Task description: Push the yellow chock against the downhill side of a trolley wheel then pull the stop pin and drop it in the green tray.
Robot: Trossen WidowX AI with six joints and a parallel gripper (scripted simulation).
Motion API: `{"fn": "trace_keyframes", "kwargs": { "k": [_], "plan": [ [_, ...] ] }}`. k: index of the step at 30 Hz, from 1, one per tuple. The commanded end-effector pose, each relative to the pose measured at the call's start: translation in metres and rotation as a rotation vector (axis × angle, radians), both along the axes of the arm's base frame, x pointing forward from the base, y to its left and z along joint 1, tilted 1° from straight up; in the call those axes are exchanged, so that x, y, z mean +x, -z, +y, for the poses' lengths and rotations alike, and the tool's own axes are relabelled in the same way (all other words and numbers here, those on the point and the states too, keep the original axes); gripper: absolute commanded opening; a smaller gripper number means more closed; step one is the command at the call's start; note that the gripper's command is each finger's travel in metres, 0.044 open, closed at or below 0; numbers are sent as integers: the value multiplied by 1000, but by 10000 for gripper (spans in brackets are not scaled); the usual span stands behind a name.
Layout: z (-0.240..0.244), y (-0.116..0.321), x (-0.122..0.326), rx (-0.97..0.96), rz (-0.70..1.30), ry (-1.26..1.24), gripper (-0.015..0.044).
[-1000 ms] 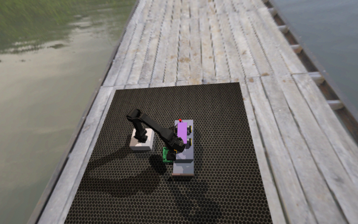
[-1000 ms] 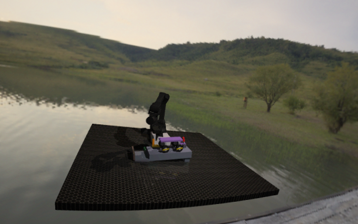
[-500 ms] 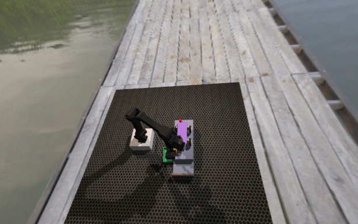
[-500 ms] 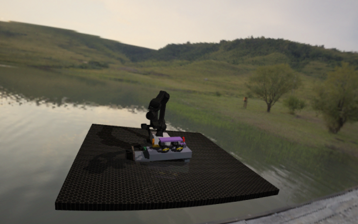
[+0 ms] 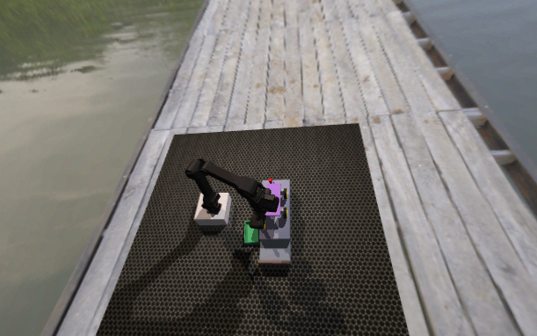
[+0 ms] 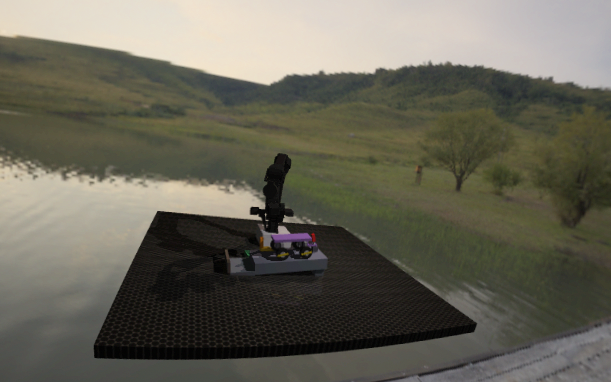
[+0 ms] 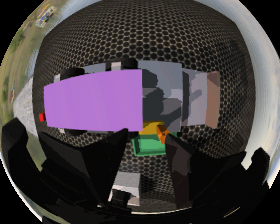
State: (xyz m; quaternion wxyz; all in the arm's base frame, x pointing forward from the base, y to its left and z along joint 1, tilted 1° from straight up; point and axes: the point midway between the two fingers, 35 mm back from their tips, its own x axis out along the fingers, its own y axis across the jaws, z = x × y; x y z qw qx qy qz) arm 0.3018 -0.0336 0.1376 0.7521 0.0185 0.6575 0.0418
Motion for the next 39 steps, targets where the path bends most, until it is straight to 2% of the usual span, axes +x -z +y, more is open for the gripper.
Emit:
{"fn": "trace_keyframes", "kwargs": {
  "k": [1,22,35,39],
  "plan": [
    [17,-4,3,40,11,116,190],
    [114,-20,0,228,206,852,190],
    [173,-30,-17,265,379,1310,190],
    [179,-32,-20,264,400,1362,190]
  ]
}}
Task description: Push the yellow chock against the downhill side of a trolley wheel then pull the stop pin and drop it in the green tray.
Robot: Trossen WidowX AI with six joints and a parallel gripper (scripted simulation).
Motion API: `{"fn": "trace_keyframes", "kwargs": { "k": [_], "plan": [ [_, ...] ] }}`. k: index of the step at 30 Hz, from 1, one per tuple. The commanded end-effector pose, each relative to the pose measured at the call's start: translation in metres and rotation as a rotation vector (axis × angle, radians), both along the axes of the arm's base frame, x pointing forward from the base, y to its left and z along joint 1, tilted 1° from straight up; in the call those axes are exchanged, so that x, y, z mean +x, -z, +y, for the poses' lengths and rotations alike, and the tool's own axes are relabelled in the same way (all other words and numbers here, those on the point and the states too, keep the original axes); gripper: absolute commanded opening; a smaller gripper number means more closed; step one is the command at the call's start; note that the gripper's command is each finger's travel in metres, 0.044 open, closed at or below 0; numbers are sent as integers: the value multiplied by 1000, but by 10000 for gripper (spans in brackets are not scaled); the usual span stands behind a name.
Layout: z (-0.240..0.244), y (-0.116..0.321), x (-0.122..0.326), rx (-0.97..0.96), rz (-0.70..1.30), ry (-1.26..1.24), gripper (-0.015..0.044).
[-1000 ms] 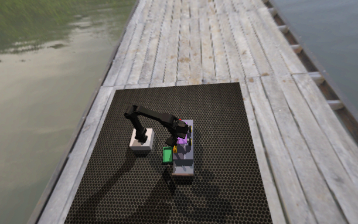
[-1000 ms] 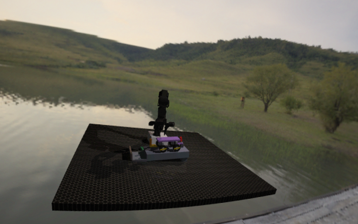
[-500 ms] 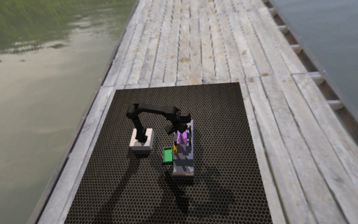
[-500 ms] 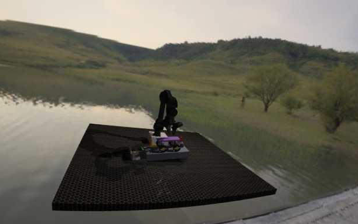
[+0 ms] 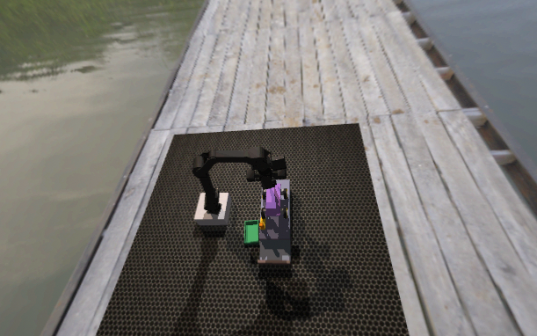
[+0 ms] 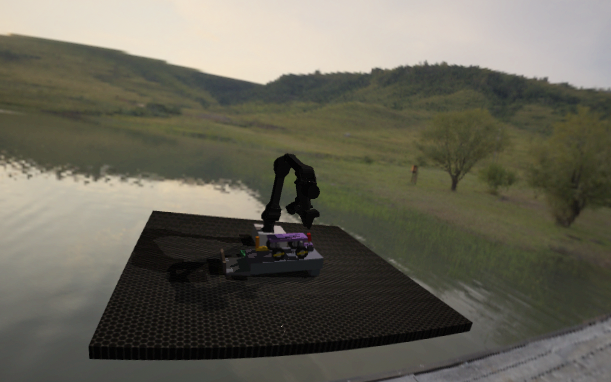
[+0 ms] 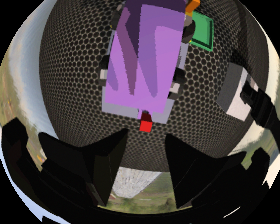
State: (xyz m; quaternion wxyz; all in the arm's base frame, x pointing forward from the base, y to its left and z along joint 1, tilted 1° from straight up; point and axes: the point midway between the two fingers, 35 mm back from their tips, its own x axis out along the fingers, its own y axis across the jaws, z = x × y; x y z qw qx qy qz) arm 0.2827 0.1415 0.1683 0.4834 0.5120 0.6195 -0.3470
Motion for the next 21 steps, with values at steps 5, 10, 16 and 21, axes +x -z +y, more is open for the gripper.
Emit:
{"fn": "trace_keyframes", "kwargs": {
  "k": [5,10,16,21],
  "plan": [
    [4,-1,-1,4,22,43,190],
    [6,6,-1,4,22,43,190],
    [9,15,-1,5,22,43,190],
    [11,22,-1,5,22,43,190]
  ]
}}
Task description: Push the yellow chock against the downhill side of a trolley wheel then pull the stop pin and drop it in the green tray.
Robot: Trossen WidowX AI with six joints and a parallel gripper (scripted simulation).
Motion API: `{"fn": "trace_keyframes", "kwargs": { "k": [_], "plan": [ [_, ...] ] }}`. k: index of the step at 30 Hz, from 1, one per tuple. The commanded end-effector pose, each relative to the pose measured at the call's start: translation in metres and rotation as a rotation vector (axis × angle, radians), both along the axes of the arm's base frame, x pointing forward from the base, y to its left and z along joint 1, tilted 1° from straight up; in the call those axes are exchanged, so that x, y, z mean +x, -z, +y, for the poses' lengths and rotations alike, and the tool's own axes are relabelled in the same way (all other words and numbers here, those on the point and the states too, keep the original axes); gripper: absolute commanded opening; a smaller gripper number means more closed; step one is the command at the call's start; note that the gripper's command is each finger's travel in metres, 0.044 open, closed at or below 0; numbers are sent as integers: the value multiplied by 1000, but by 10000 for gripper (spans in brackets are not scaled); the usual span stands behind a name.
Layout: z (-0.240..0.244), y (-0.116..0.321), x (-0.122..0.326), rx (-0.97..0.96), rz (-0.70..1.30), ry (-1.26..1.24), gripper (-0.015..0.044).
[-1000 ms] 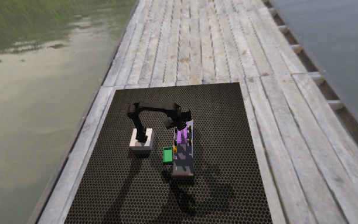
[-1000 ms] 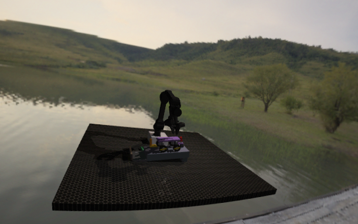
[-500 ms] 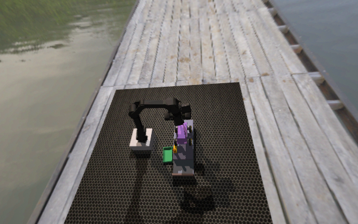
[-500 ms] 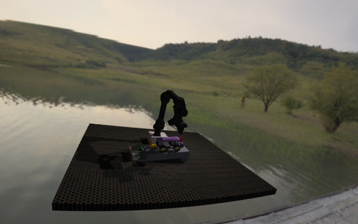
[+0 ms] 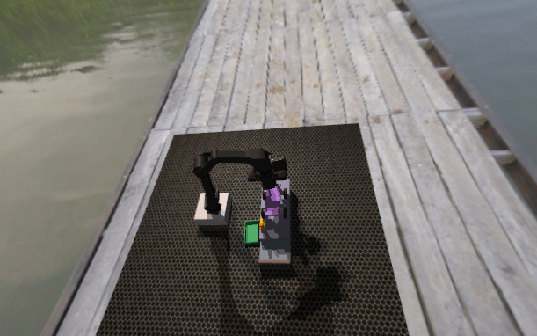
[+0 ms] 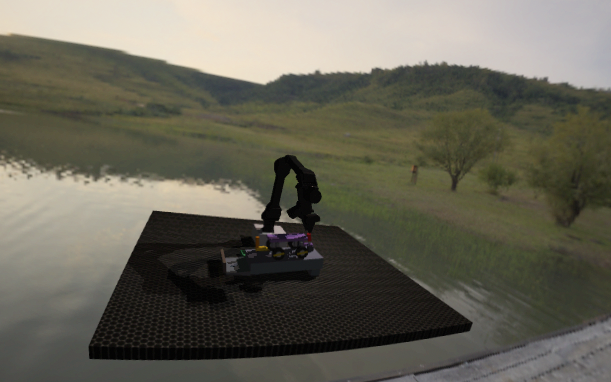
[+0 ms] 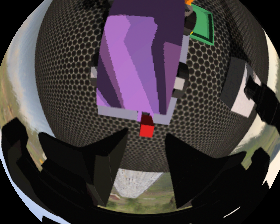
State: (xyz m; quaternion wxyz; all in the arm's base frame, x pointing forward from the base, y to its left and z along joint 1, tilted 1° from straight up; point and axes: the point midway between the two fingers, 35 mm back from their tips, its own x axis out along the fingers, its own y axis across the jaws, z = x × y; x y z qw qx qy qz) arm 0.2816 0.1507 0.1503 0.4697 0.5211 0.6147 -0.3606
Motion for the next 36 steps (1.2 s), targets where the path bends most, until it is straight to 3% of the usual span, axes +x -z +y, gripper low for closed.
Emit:
{"fn": "trace_keyframes", "kwargs": {
  "k": [1,36],
  "plan": [
    [3,6,0,2,2,4,190],
    [16,48,-1,3,3,4,190]
  ]
}}
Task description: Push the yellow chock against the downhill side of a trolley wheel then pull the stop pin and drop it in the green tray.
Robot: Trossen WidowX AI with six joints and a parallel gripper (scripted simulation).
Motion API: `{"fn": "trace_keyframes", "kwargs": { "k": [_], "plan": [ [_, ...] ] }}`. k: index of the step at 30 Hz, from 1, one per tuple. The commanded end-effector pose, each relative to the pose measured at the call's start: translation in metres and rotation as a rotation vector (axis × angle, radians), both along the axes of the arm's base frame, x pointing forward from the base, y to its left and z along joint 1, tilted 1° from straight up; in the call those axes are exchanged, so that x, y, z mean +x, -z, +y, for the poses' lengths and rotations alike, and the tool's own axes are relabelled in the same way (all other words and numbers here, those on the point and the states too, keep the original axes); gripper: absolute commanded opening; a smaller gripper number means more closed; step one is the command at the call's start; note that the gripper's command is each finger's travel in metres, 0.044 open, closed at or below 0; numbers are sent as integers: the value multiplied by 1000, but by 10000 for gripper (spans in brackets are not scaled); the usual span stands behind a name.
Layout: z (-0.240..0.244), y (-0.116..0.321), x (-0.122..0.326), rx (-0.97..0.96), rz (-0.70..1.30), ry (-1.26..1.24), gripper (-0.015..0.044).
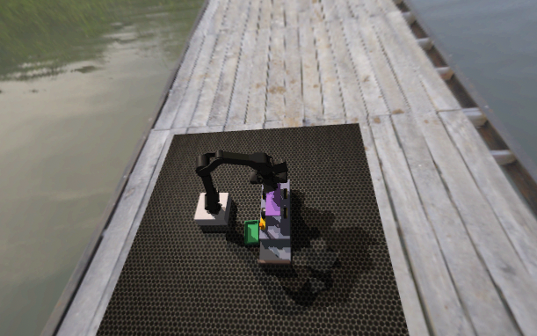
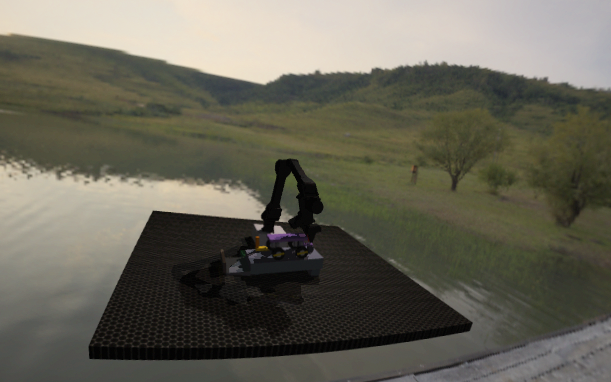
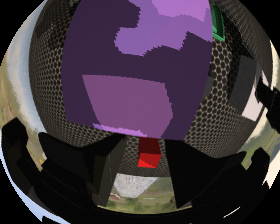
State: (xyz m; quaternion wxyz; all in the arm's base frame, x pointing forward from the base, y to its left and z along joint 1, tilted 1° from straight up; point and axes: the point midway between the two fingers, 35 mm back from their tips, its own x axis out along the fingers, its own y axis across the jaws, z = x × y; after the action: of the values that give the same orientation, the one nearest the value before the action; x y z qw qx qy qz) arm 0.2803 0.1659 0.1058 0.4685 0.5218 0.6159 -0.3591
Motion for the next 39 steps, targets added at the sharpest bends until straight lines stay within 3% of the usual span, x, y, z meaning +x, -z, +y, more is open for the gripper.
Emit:
{"fn": "trace_keyframes", "kwargs": {
  "k": [1,5,14,39],
  "plan": [
    [0,0,0,0,0,0,164],
    [0,0,0,0,0,0,59],
    [0,0,0,0,0,0,0],
    [-3,-14,-1,-2,2,5,0]
  ]
}}
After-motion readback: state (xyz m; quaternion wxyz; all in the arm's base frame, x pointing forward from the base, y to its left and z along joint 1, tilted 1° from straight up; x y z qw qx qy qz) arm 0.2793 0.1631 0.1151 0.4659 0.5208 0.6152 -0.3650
